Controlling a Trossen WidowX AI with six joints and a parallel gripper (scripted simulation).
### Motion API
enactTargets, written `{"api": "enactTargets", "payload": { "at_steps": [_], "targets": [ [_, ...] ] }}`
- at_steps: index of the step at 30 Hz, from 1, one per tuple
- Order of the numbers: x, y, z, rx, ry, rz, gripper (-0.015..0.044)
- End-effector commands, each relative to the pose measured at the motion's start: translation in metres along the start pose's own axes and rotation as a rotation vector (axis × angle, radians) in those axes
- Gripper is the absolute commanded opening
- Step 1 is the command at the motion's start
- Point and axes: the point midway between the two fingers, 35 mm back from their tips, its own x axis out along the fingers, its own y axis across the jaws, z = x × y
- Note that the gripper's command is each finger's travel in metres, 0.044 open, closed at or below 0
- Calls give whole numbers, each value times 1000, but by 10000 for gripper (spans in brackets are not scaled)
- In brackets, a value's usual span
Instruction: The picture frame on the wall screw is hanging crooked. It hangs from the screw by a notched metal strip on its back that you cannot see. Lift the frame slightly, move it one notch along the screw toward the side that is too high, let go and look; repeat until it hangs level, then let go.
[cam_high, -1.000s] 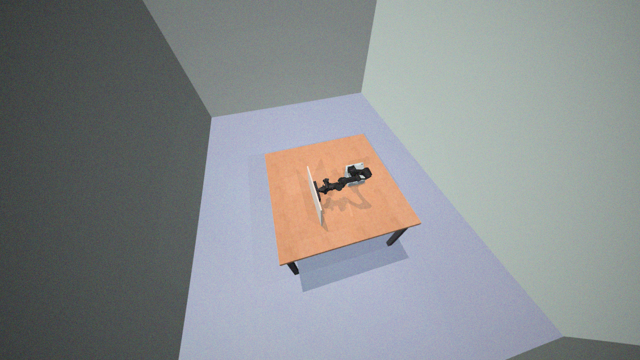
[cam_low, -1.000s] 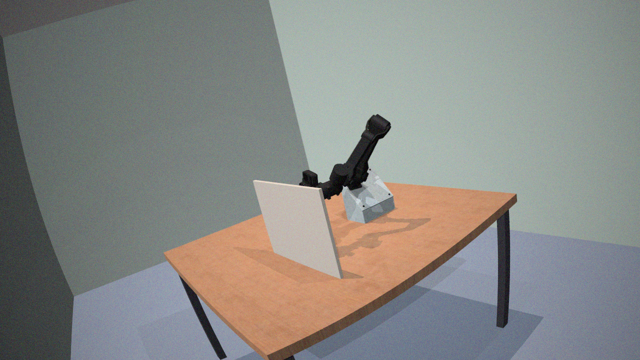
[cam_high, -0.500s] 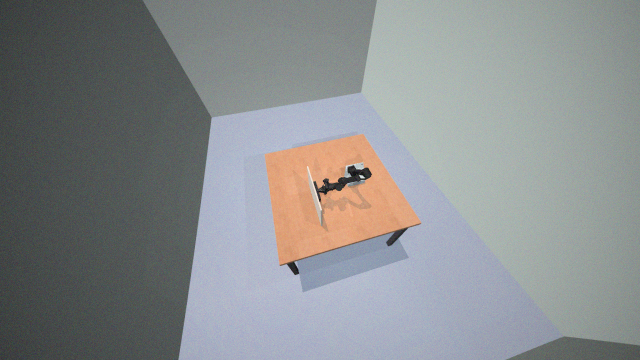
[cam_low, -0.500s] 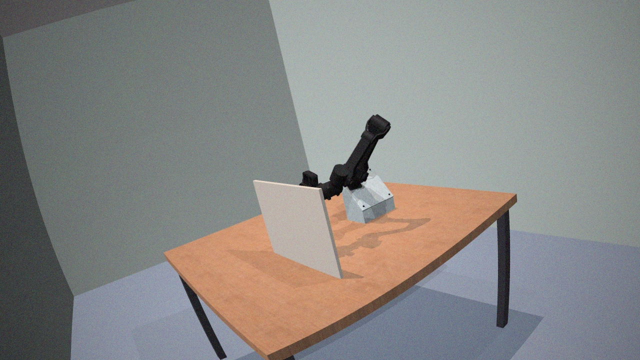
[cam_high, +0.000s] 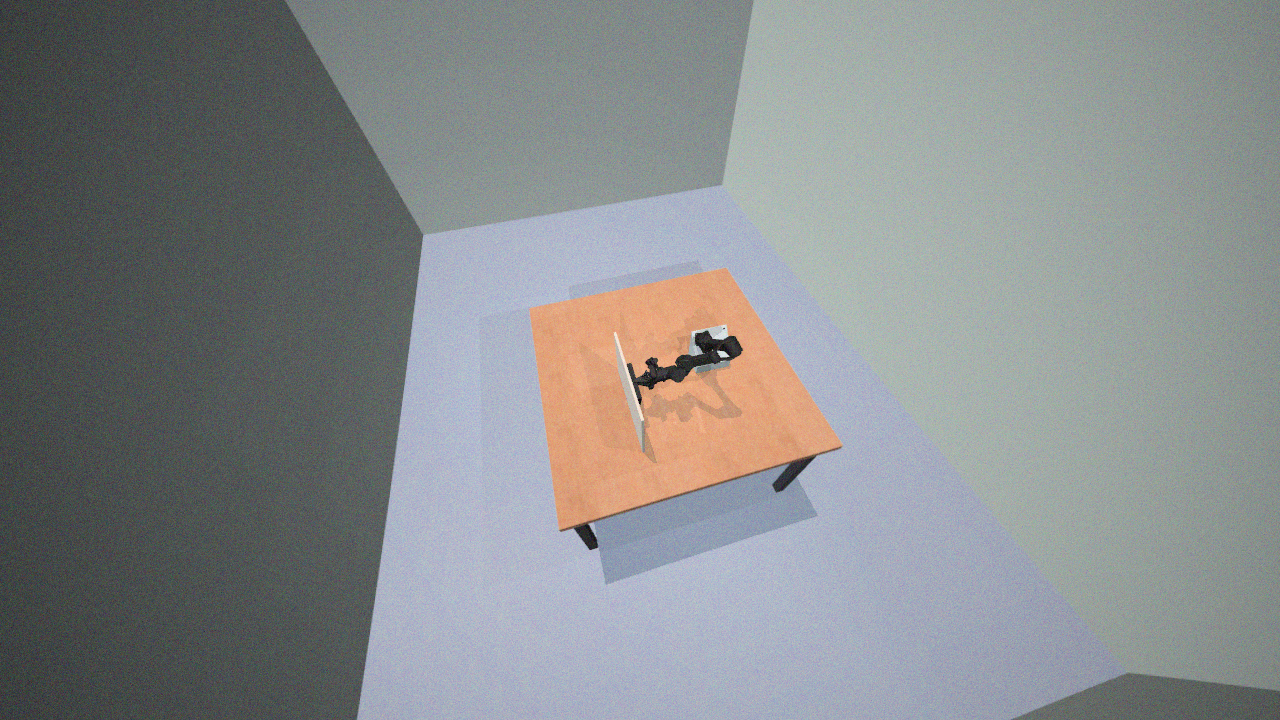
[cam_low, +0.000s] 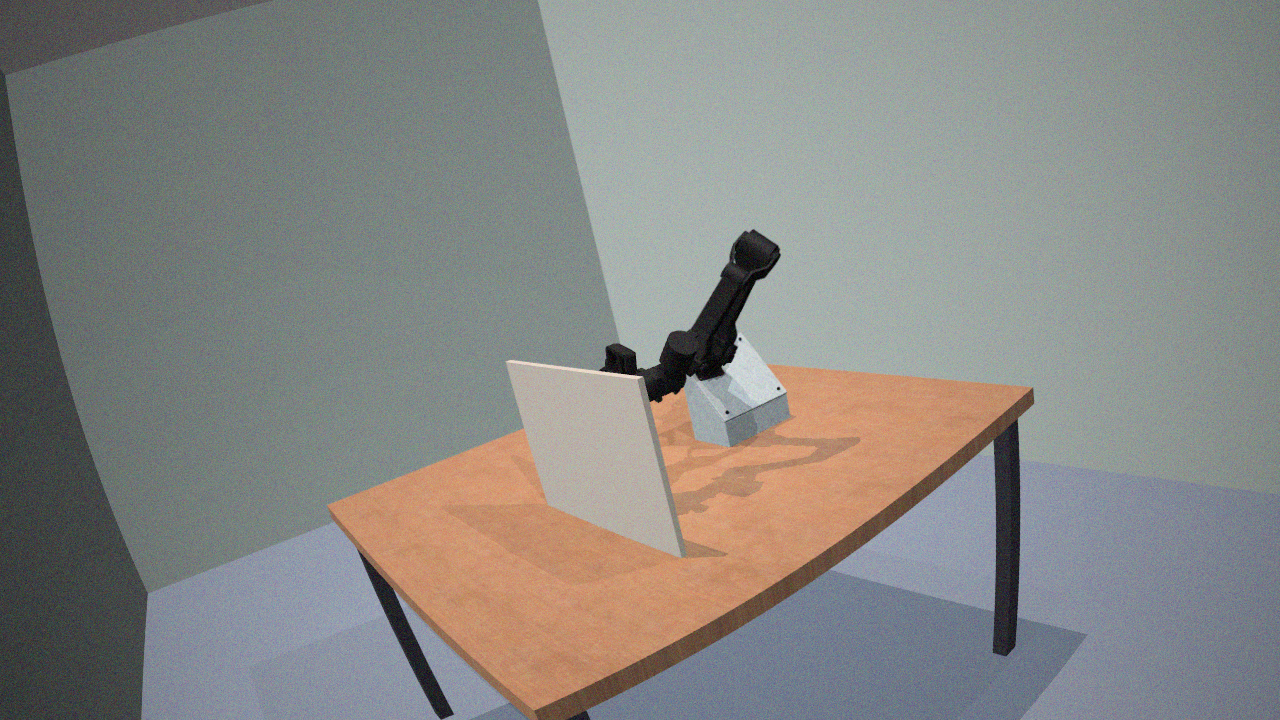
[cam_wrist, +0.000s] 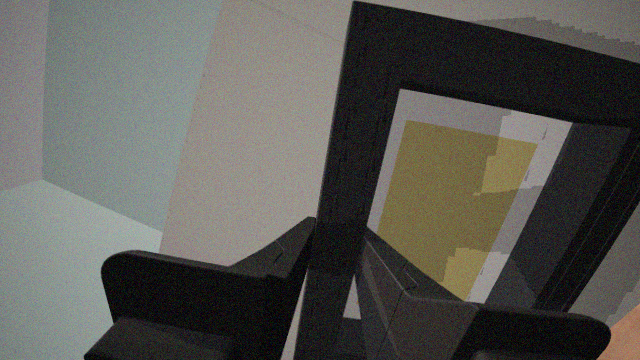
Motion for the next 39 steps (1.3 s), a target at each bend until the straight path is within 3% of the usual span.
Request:
{"api": "enactTargets", "payload": {
  "at_steps": [1, 39],
  "targets": [
    [0, 0, 2, 3, -11, 8, 0],
    [0, -2, 1, 135, -3, 1, 0]
  ]
}}
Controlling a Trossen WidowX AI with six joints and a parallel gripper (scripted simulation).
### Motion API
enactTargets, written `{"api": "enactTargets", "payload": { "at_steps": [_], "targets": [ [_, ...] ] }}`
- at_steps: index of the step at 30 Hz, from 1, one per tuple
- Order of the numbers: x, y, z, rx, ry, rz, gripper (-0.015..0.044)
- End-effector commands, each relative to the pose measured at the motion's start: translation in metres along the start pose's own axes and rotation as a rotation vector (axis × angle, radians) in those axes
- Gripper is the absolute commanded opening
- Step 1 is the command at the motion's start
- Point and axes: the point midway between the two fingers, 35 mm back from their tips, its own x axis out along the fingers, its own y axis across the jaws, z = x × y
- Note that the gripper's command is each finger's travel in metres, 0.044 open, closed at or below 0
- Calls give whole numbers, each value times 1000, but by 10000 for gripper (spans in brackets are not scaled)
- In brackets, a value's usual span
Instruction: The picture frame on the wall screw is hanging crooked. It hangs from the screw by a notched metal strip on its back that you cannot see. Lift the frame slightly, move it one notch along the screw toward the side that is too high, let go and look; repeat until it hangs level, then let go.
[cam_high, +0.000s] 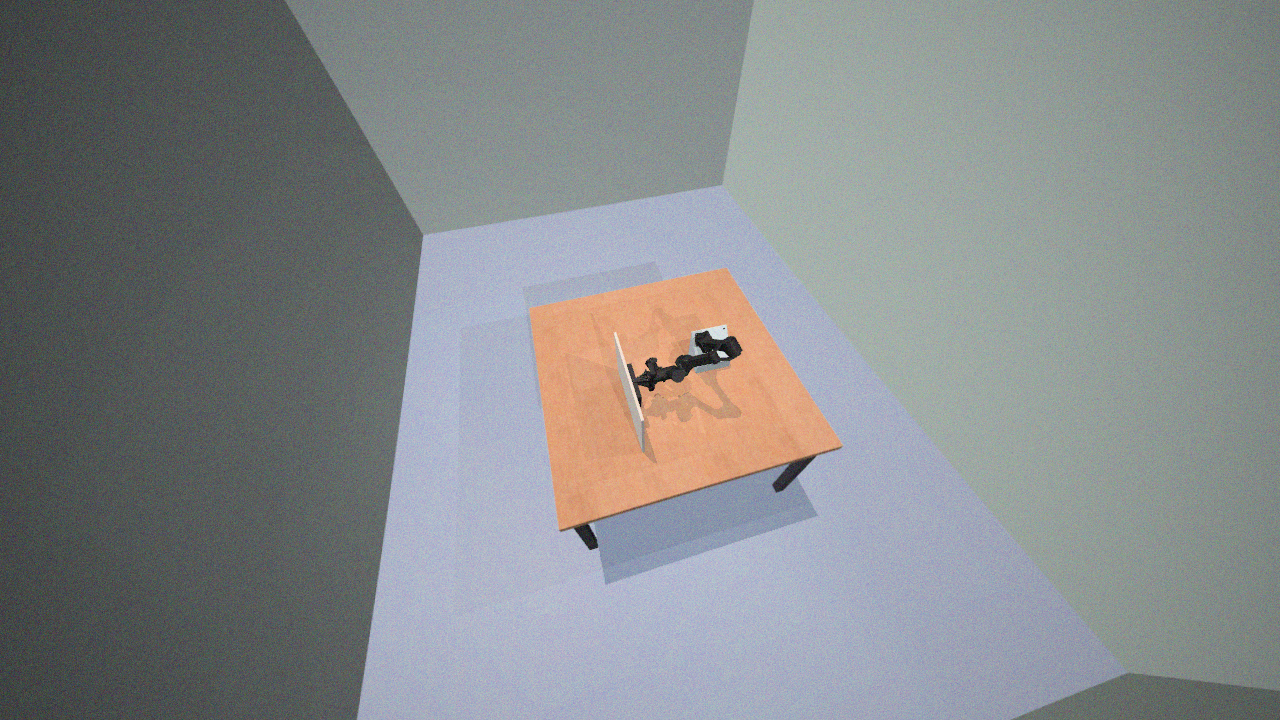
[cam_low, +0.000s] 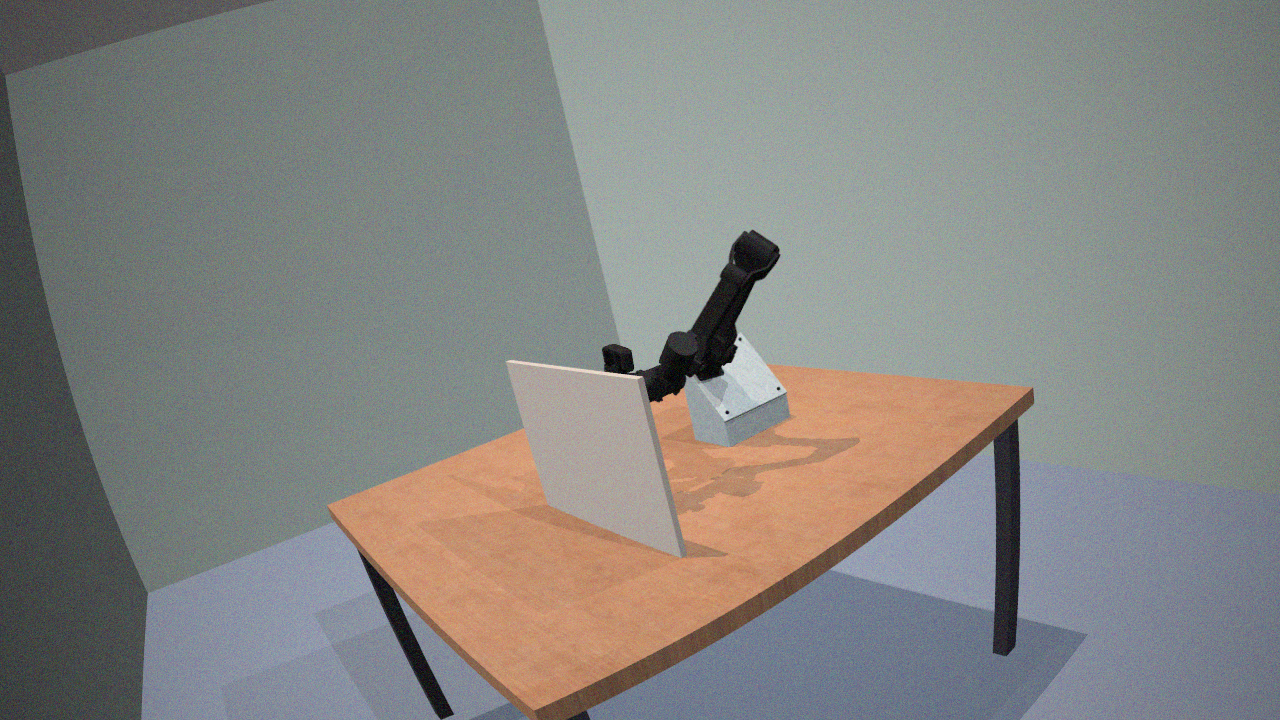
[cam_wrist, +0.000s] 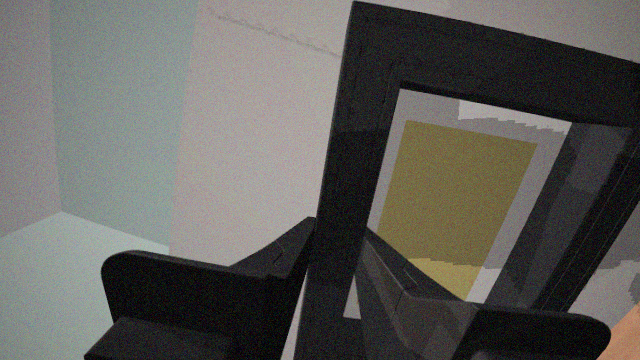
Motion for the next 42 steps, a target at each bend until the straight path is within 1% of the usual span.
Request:
{"api": "enactTargets", "payload": {
  "at_steps": [1, 31, 41, 42],
  "targets": [
    [0, 0, 0, 23, 2, 1, 0],
    [0, -1, 1, 178, 3, 2, 0],
    [0, -1, 1, 162, 1, 1, 260],
    [0, -1, 1, 162, 1, 1, 260]
  ]
}}
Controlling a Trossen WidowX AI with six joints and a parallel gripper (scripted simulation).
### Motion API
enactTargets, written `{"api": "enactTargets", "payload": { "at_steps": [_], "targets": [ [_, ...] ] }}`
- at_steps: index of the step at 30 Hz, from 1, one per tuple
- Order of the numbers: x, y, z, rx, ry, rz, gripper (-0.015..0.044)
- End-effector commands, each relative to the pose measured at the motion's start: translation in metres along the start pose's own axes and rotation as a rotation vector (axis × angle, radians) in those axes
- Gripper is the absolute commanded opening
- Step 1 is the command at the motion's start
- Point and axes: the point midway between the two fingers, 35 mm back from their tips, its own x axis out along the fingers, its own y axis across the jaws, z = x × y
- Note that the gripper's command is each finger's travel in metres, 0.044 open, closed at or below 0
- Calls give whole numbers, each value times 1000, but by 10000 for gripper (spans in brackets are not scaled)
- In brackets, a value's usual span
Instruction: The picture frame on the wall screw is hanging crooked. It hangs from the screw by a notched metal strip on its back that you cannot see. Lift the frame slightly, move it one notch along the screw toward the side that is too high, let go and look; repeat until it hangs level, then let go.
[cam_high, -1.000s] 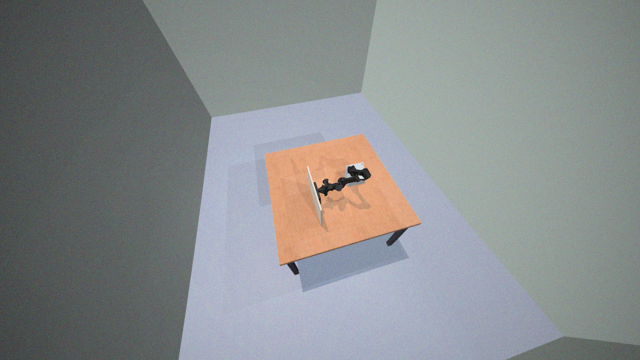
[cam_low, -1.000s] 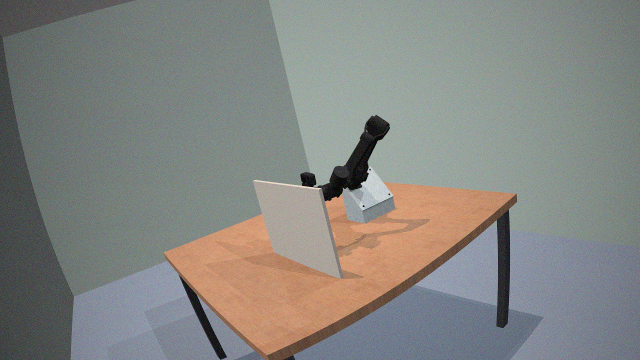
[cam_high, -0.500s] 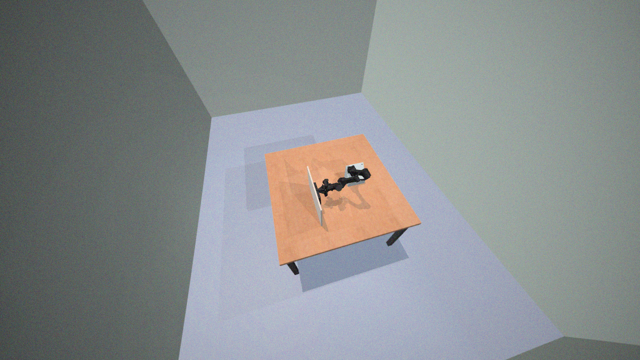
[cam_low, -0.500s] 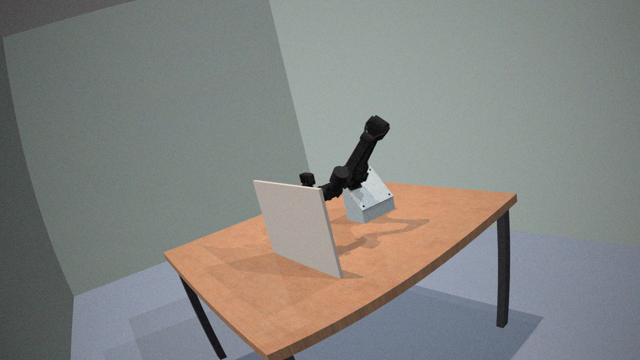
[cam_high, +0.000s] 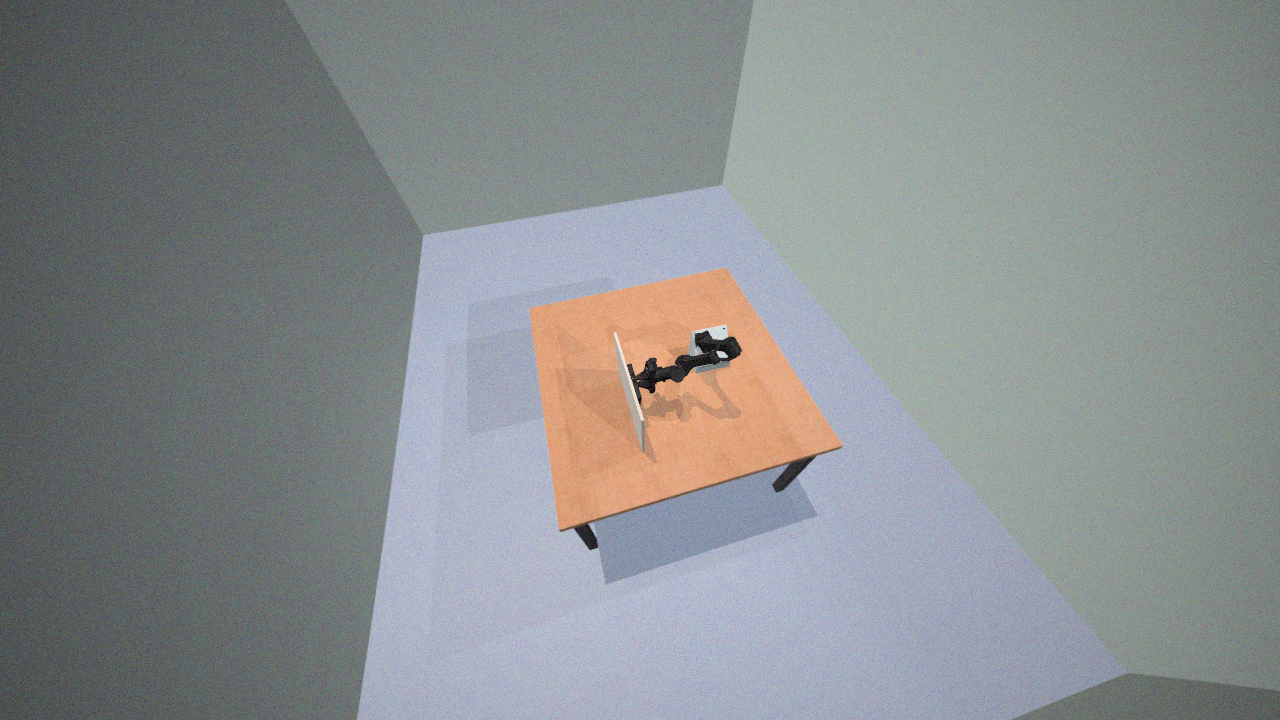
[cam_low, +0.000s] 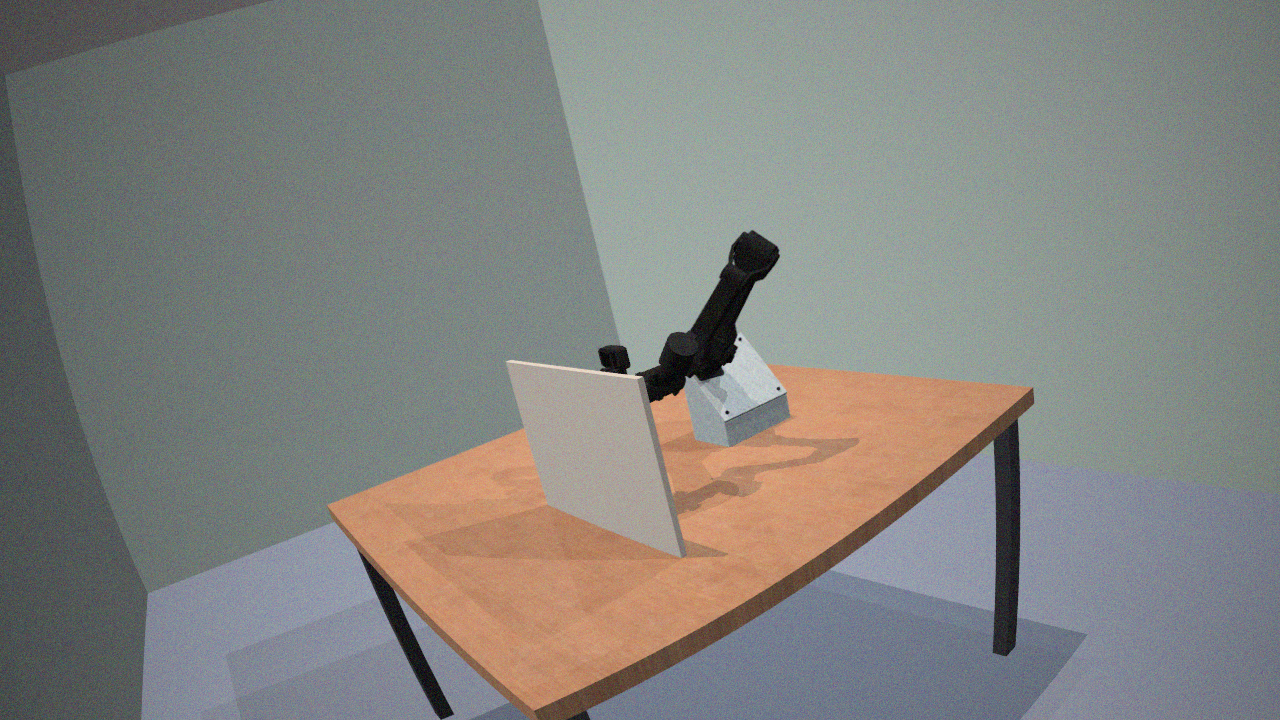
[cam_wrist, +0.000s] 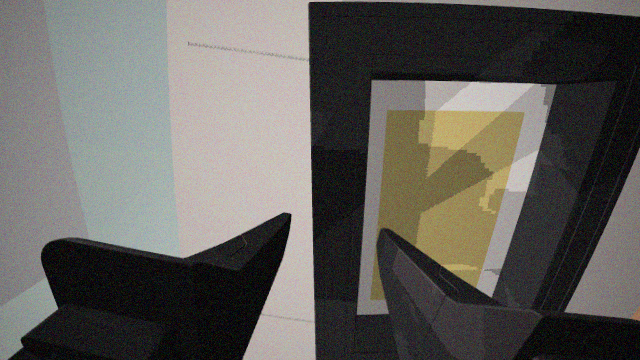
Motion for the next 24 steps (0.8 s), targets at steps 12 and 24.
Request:
{"api": "enactTargets", "payload": {
  "at_steps": [12, 24],
  "targets": [
    [-87, -2, -4, -238, -7, 3, 260],
    [-129, 7, -21, -307, -1, 6, 260]
  ]
}}
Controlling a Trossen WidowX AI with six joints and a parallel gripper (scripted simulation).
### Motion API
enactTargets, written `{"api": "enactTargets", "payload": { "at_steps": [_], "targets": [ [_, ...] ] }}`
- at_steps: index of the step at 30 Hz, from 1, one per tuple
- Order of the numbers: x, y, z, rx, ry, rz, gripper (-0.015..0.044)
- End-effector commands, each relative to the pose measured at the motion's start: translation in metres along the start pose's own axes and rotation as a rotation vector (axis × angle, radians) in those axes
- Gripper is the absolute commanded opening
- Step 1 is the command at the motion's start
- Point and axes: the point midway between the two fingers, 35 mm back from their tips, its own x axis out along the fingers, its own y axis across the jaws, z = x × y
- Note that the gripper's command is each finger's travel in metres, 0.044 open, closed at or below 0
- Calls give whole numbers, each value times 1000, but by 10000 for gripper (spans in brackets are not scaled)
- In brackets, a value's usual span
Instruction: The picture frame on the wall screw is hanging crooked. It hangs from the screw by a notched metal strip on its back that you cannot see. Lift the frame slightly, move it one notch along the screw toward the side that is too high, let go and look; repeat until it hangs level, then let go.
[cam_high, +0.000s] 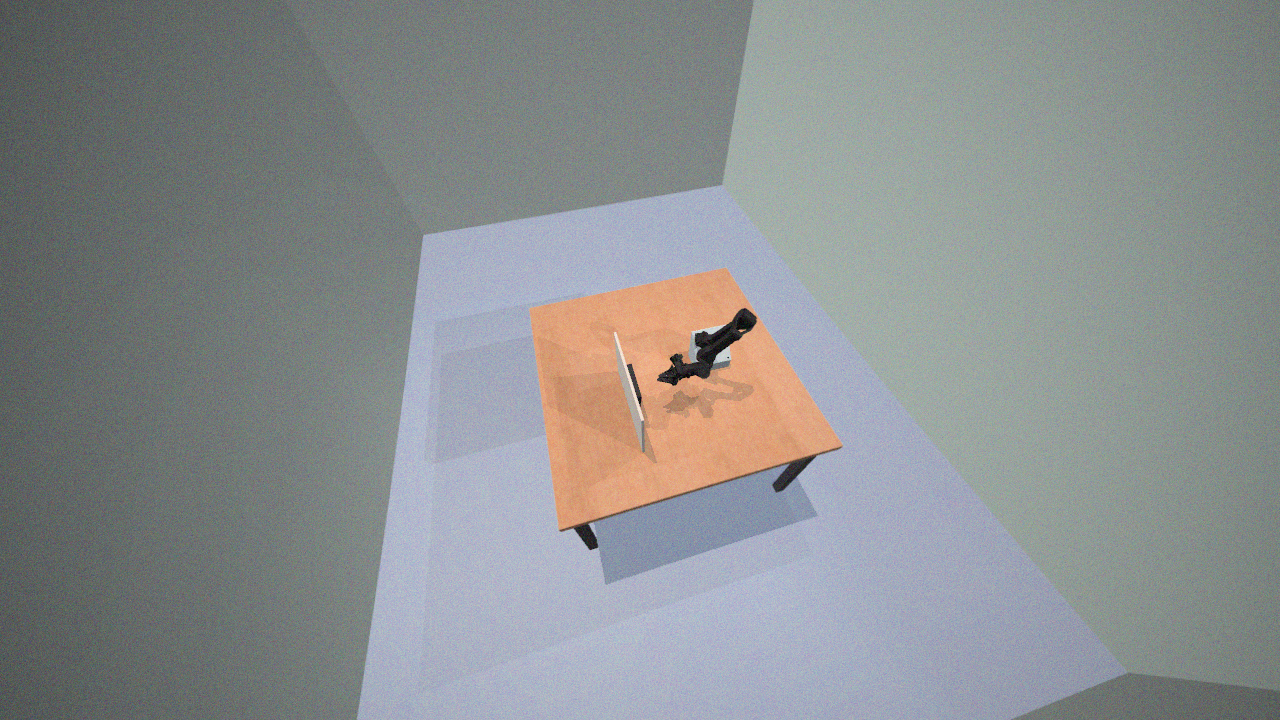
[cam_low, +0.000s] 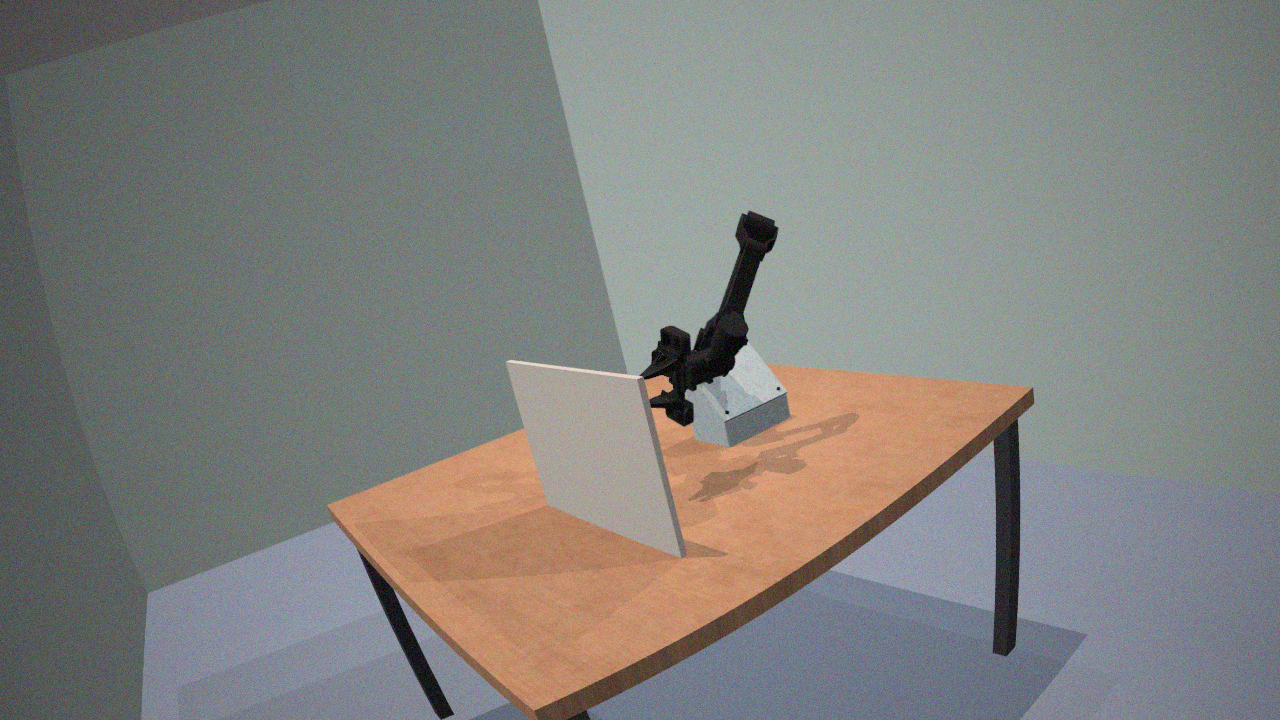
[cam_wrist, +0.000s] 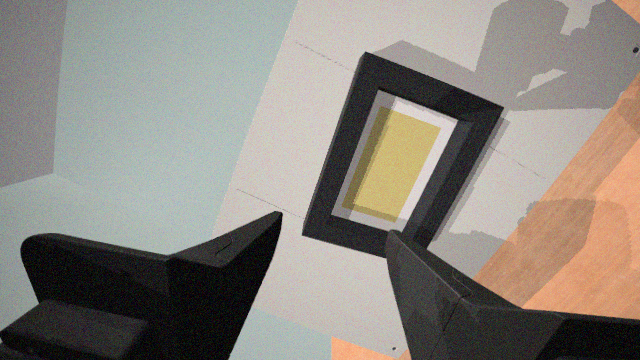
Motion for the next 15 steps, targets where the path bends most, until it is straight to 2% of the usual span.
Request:
{"api": "enactTargets", "payload": {
  "at_steps": [1, 10, 15],
  "targets": [
    [-21, 12, -7, -24, 5, 12, 260],
    [-74, 31, 7, -117, -2, 5, 260],
    [-76, 30, 8, -119, 1, 3, 260]
  ]
}}
